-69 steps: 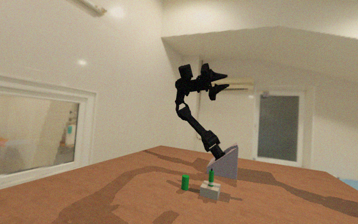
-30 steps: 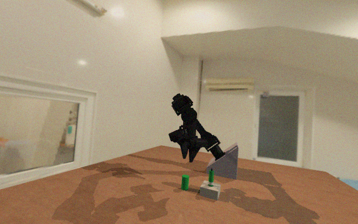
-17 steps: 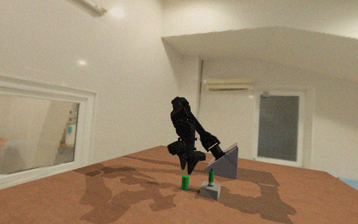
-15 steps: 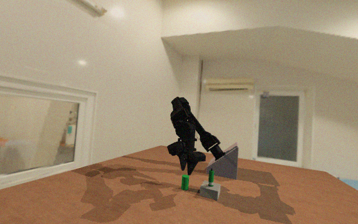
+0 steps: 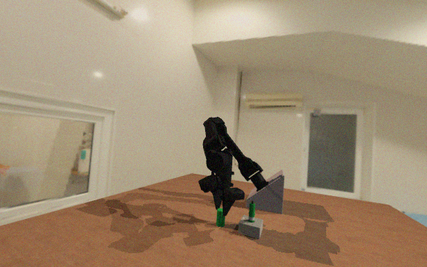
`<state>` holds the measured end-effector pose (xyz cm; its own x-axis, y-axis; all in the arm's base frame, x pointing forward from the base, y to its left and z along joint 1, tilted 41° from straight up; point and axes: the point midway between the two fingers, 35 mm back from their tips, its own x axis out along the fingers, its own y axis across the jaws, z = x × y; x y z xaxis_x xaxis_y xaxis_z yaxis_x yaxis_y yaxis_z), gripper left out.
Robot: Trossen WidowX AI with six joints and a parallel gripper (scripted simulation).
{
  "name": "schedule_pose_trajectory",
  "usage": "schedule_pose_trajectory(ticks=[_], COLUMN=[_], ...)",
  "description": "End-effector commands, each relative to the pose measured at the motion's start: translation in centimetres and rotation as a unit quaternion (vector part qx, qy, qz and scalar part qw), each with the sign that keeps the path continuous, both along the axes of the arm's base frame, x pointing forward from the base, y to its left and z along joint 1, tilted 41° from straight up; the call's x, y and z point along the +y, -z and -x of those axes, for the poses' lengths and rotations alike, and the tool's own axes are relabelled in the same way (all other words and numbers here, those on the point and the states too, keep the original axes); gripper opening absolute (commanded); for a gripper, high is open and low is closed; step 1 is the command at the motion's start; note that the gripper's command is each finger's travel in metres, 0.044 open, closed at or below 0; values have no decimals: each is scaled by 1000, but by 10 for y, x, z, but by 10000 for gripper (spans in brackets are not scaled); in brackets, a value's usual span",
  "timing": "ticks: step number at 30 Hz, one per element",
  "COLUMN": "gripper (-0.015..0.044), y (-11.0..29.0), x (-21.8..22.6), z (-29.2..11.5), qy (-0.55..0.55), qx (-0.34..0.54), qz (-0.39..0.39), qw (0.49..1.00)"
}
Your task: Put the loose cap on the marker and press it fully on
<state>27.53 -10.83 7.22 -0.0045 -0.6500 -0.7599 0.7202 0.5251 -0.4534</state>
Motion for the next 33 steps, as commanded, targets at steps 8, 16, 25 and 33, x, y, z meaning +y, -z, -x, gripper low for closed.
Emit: schedule_pose_trajectory(ticks=[8,16,25,33], gripper=[250,250,112,0], y=[14,21,21,16], x=[-11,-18,-18,-14], z=[1,3,2,2], qy=[-2,-2,-2,-2], qx=[6,6,6,6], qz=[2,3,3,2], qw=[1000,1000,1000,1000])
